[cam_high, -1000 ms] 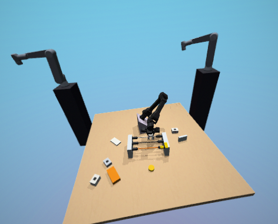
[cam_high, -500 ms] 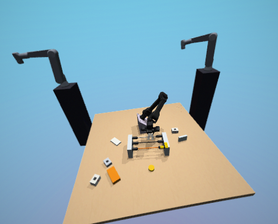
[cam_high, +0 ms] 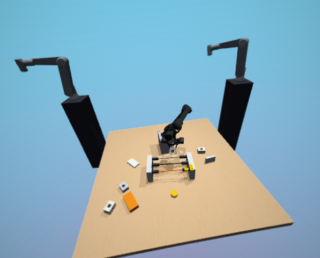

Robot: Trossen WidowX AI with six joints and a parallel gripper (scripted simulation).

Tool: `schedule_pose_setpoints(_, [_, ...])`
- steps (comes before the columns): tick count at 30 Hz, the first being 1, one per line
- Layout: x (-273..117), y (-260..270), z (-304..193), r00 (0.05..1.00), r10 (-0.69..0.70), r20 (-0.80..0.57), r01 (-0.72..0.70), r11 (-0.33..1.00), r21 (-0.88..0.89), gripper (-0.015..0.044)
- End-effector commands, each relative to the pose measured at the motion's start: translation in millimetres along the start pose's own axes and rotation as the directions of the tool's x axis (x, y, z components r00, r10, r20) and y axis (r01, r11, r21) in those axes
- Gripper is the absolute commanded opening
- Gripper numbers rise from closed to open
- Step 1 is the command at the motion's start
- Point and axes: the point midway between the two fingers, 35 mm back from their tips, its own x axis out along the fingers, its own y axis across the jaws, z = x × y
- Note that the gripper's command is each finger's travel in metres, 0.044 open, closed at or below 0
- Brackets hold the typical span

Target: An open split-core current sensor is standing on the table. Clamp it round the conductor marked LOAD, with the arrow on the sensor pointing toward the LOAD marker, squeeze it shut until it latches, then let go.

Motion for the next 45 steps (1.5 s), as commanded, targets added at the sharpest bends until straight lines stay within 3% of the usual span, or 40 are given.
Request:
schedule_pose_setpoints(1, [-19.2,1.1,-2.5,1.0,-0.001,0.005,0.001,1.0,-0.011,0.0])
schedule_pose_setpoints(7, [-21.1,2.4,3.9,1.0,-0.002,0.006,0.002,0.998,-0.066,0.0])
schedule_pose_setpoints(22, [-32.0,13.8,62.1,1.0,-0.004,0.009,0.008,0.848,-0.531,0.0])
schedule_pose_setpoints(34, [-32.5,22.5,108.2,1.0,-0.004,0.012,0.012,0.572,-0.82,0.0])
schedule_pose_setpoints(45, [-26.5,29.9,148.4,1.0,-0.002,0.013,0.014,0.237,-0.971,0.0])
